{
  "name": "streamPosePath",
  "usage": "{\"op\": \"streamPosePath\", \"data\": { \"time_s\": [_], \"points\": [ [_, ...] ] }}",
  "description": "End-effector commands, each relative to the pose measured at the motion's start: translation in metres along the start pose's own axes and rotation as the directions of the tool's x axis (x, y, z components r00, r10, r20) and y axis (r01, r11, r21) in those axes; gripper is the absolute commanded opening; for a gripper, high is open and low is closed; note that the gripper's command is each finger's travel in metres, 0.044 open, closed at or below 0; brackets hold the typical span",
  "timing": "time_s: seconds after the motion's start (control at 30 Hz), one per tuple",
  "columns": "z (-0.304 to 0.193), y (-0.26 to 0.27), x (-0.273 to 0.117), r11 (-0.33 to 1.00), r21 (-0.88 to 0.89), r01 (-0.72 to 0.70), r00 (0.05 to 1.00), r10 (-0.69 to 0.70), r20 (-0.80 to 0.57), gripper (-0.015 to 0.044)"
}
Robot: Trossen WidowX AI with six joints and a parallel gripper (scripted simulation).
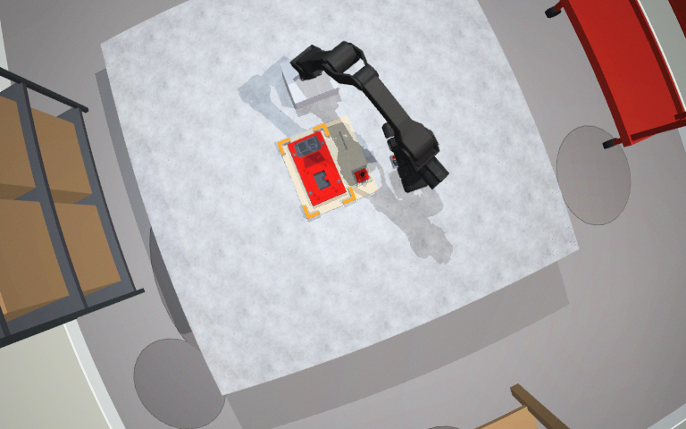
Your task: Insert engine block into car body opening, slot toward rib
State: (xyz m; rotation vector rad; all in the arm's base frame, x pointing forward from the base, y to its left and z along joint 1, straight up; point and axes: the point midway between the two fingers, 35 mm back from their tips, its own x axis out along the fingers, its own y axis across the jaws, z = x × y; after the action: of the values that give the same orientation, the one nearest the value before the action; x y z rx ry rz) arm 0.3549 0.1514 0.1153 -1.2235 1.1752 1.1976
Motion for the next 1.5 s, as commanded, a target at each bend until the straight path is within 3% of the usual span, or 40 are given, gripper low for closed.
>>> {"op": "streamPosePath", "data": {
  "time_s": [0.0,0.3,0.63,1.07,1.47],
  "points": [
    [-0.002,0.0,-0.003,0.999,0.051,0.0,1.0,0.0,0.005,0.0],
    [-0.017,-0.004,0.003,0.935,0.355,-0.001,1.0,-0.001,0.004,0.0],
    [-0.034,-0.008,0.009,0.758,0.652,-0.001,1.0,-0.001,0.002,0.0],
    [-0.057,-0.01,0.017,0.399,0.917,0.0,1.0,-0.001,0.0,0.0],
    [-0.077,-0.011,0.024,-0.006,1.0,0.001,1.0,-0.001,-0.001,0.0]
  ]
}}
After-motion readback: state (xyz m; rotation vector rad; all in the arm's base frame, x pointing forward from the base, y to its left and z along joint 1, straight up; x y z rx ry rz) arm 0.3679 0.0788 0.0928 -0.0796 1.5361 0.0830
